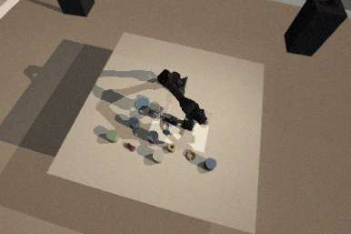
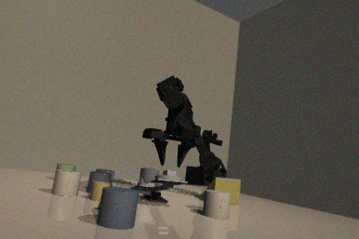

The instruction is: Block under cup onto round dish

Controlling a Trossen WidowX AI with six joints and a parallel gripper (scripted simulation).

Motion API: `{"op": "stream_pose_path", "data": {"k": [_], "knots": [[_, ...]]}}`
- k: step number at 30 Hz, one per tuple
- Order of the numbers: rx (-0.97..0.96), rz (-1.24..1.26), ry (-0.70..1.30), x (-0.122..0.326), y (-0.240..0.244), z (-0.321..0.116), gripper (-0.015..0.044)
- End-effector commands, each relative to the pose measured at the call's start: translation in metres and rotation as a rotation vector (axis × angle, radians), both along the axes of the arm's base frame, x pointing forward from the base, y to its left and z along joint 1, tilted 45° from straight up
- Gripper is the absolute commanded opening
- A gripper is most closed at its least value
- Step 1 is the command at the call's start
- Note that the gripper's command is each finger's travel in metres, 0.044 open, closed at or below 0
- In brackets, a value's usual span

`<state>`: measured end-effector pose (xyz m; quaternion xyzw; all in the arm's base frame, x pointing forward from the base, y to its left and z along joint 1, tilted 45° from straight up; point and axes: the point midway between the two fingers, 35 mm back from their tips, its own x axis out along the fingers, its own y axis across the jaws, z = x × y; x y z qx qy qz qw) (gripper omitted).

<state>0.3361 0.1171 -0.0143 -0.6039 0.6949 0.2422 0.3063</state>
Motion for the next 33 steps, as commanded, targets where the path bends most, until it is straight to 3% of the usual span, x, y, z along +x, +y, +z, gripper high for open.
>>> {"op": "stream_pose_path", "data": {"k": [1, 22, 26, 33], "knots": [[0.0, 0.007, -0.002, 0.0, -0.003, -0.003, 0.026], [-0.001, 0.007, -0.003, -0.003, -0.025, -0.025, 0.026], [-0.001, 0.007, -0.003, -0.003, -0.025, -0.025, 0.0155], [-0.001, 0.007, -0.003, -0.003, -0.025, -0.025, 0.0108]]}}
